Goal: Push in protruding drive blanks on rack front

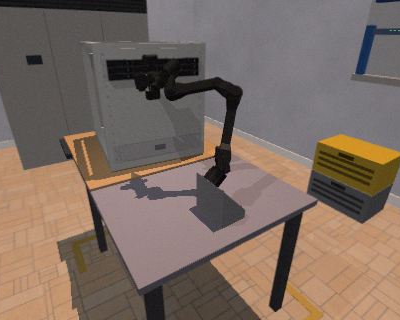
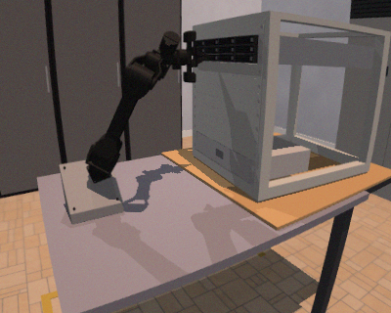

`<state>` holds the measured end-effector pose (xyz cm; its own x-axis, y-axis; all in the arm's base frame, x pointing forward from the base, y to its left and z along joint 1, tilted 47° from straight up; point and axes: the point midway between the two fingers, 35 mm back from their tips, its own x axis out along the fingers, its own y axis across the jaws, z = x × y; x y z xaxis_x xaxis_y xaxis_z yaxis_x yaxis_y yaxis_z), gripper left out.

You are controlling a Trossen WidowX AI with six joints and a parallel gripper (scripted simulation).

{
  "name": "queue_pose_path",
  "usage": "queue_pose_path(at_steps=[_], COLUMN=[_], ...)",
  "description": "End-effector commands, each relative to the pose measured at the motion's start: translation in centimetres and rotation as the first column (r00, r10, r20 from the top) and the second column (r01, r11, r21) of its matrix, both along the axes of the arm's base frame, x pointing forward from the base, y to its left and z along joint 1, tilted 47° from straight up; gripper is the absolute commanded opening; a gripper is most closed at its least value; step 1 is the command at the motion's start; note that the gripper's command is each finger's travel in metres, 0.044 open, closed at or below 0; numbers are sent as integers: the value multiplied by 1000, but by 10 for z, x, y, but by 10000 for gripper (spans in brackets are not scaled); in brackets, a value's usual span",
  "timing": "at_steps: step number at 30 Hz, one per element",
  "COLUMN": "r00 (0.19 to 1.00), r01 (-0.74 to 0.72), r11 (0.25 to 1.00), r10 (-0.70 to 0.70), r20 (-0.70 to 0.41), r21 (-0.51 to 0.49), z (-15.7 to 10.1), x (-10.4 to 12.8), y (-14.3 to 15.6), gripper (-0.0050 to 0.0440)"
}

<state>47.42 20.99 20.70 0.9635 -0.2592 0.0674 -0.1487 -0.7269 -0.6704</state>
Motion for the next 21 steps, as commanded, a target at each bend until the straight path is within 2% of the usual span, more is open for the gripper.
queue_pose_path(at_steps=[1, 21], r00=[1000, 1000], r01=[-3, -3], r11=[1000, 1000], r10=[3, 3], r20=[16, 16], r21=[13, 13], z=[7, 8], x=[3, 6], y=[2, 1], gripper=[-50, -50])
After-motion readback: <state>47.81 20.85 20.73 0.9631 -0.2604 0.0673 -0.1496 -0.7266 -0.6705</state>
